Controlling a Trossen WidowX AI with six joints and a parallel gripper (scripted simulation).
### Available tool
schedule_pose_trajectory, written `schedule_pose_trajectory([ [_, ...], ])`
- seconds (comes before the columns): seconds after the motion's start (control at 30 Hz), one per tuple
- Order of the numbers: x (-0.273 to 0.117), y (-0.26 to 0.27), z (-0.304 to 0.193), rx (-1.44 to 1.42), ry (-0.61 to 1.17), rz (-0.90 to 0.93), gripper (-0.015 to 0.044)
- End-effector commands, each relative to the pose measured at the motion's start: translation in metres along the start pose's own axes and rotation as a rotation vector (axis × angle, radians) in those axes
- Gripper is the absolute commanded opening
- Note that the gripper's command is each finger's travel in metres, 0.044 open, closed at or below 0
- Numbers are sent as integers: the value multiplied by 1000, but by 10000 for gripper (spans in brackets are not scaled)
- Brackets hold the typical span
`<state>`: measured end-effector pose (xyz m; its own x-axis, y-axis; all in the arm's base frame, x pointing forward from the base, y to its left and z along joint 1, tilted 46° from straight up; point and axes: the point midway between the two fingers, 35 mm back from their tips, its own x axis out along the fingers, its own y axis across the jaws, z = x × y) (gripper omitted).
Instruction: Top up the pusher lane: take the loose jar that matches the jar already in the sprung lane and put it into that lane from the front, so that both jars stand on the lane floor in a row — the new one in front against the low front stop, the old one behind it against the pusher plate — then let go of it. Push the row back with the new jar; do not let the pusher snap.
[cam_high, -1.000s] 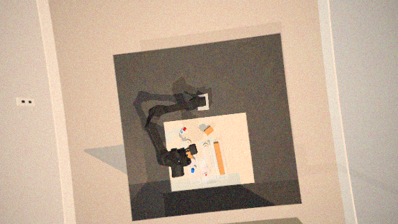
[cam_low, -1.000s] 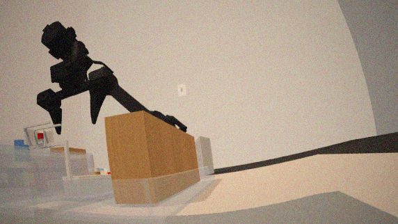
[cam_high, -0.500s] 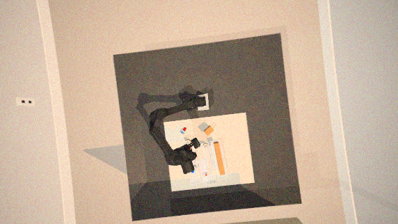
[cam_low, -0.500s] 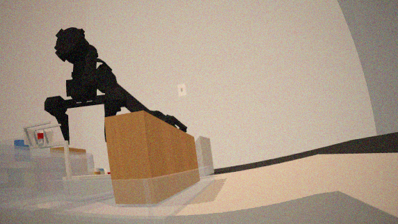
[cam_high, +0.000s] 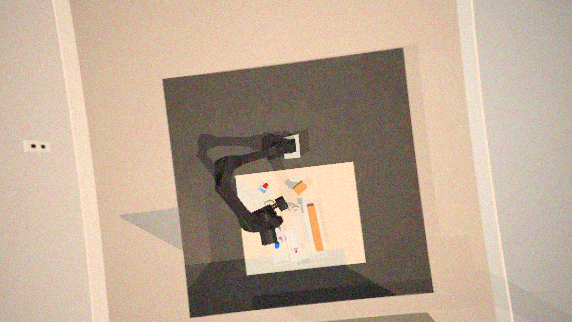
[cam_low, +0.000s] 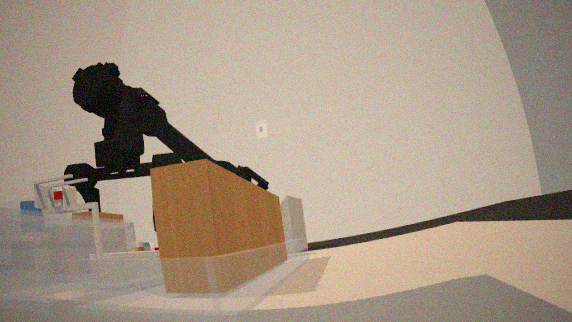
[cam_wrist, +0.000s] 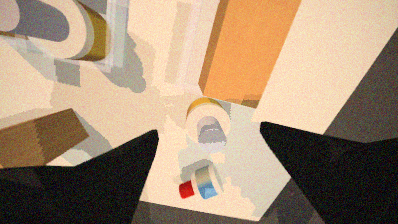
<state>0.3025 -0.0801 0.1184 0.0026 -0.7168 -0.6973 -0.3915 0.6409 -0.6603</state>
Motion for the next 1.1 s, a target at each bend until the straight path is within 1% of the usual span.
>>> schedule_pose_trajectory([
  [0.0,6,0,-3,-4,3,-3,440],
  [0.13,10,0,-3,-4,3,-3,440],
  [0.43,10,0,-3,-4,3,-3,204],
  [1.07,10,0,-3,-4,3,-3,77],
])
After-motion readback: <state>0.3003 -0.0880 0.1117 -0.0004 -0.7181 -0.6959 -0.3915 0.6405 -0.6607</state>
